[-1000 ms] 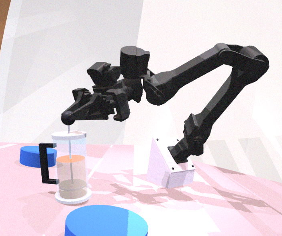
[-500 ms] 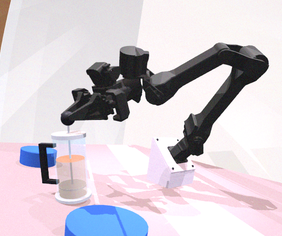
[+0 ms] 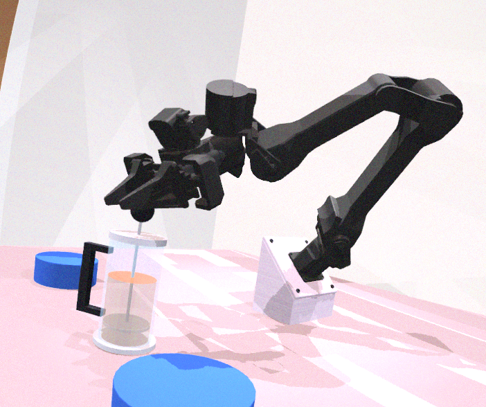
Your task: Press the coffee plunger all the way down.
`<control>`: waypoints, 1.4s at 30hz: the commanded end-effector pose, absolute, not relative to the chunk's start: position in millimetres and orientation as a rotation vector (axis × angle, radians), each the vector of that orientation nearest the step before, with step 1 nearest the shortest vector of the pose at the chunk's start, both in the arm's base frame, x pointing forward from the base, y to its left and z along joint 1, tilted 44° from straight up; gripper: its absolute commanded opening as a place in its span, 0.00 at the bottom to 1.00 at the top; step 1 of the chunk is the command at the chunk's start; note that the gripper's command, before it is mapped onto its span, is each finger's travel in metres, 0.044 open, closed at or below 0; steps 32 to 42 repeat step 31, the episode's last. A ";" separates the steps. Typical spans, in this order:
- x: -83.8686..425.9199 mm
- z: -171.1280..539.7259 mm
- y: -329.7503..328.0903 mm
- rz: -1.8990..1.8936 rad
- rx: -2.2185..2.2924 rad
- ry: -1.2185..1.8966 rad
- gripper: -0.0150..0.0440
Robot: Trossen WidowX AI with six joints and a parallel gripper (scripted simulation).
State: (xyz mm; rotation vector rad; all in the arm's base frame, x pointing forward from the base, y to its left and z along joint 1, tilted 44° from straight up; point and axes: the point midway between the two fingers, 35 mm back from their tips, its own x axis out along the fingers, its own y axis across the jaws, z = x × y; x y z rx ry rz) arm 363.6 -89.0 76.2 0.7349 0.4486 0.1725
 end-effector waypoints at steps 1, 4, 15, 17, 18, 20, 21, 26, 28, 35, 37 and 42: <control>363.7 75.7 -89.9 0.166 0.733 0.449 0.73; 363.7 75.7 -89.9 0.166 0.733 0.449 0.87; 355.7 93.6 -108.8 0.164 0.732 0.462 1.00; 347.7 109.0 -121.2 0.165 0.735 0.468 1.00; 341.8 119.2 -127.9 0.166 0.737 0.469 1.00; 332.3 133.8 -136.0 0.168 0.742 0.469 1.00; 330.8 135.3 -136.8 0.168 0.743 0.469 1.00; 330.8 133.8 -136.5 0.168 0.743 0.469 1.00; 330.8 133.8 -136.5 0.168 0.743 0.469 1.00; 330.8 133.8 -136.5 0.168 0.743 0.469 1.00; 330.8 133.8 -136.5 0.168 0.743 0.469 1.00; 330.8 133.8 -136.5 0.168 0.743 0.469 1.00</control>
